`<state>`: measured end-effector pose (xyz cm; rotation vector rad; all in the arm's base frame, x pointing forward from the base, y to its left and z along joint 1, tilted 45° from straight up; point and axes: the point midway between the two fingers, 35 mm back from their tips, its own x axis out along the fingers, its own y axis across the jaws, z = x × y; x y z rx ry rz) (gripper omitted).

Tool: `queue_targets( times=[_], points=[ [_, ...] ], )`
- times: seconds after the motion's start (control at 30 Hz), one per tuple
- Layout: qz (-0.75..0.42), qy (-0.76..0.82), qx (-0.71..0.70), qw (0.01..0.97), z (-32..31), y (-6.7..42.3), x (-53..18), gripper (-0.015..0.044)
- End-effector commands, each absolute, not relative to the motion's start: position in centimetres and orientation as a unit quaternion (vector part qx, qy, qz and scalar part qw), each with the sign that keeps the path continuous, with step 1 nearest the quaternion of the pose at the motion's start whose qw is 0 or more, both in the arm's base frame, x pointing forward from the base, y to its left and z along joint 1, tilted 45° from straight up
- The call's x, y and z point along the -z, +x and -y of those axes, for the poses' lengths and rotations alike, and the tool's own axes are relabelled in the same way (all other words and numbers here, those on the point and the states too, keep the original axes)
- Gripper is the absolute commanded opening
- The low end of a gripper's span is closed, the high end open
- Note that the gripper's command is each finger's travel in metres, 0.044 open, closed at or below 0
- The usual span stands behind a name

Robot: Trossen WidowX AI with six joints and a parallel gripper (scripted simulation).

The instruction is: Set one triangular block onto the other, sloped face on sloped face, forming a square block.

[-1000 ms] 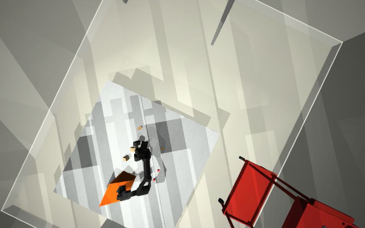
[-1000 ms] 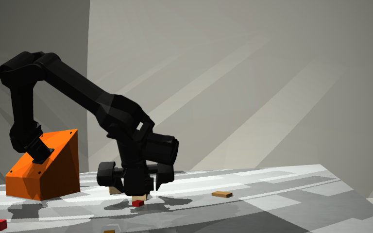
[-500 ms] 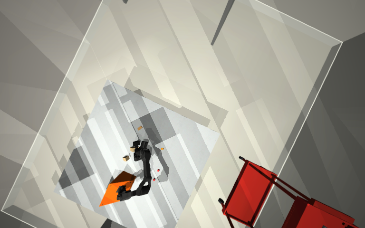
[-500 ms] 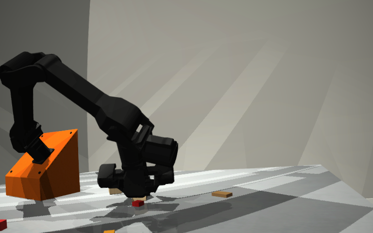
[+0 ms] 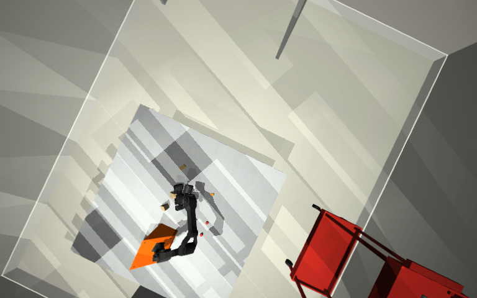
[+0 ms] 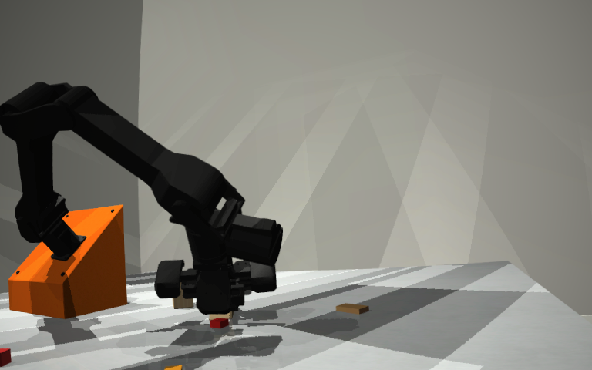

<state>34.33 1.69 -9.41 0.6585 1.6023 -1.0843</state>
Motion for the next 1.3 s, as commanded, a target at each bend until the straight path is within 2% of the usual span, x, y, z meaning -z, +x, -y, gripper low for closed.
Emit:
queue_targets(
  times=[0.0,0.03,0.9,1.27],
  points=[
    [-0.669,0.275,0.453,0.522,-1.7,34.3,9.4,0.0026],
    [-0.669,0.275,0.453,0.522,-1.7,34.3,9.4,0.0000],
    [-0.670,0.276,0.451,0.521,-8.8,33.3,2.4,0.0000],
    [-0.617,0.151,0.469,0.614,-9.1,32.5,3.6,0.0000]
  ],
)
